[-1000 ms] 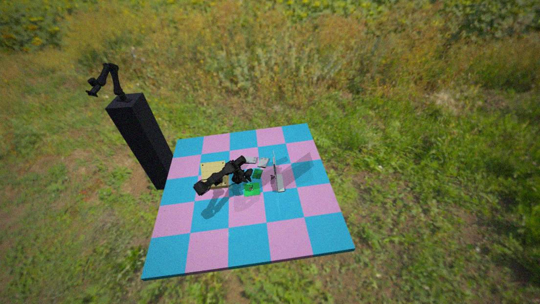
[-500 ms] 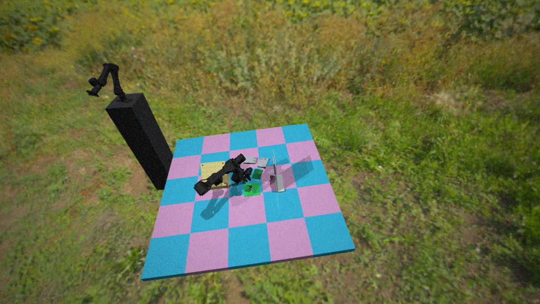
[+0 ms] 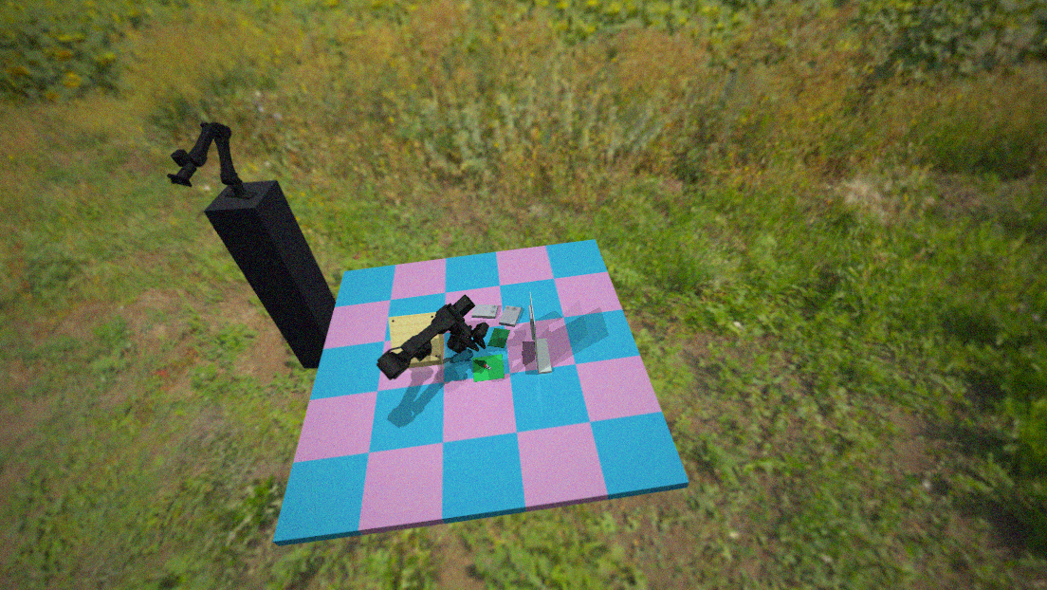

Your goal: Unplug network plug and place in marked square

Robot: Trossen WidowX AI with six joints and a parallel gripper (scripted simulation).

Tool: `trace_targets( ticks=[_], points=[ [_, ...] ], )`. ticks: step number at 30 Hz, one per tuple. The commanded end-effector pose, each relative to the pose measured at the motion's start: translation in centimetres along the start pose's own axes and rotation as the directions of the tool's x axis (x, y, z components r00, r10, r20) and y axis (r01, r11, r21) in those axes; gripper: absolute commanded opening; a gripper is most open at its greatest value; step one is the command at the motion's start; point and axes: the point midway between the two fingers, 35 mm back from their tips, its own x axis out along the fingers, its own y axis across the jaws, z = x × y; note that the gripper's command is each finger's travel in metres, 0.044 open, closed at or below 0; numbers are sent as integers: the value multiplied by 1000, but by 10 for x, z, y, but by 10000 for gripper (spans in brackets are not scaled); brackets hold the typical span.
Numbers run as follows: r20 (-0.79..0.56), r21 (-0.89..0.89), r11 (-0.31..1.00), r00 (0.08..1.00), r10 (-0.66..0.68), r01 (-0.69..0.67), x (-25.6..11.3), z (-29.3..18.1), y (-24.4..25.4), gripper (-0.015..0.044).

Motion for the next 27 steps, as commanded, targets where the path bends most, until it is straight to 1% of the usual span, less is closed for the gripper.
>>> trace_targets(
  ticks=[1,15,17,27],
  points=[
    [3,5,1000,1000,8,-8,-5,1,4,156],
    [10,4,1000,1000,19,-19,-18,4,11,156],
    [6,-4,1000,1000,11,-11,-15,3,9,156],
    [-11,-36,999,1000,18,-19,-37,0,26,156]
  ],
)
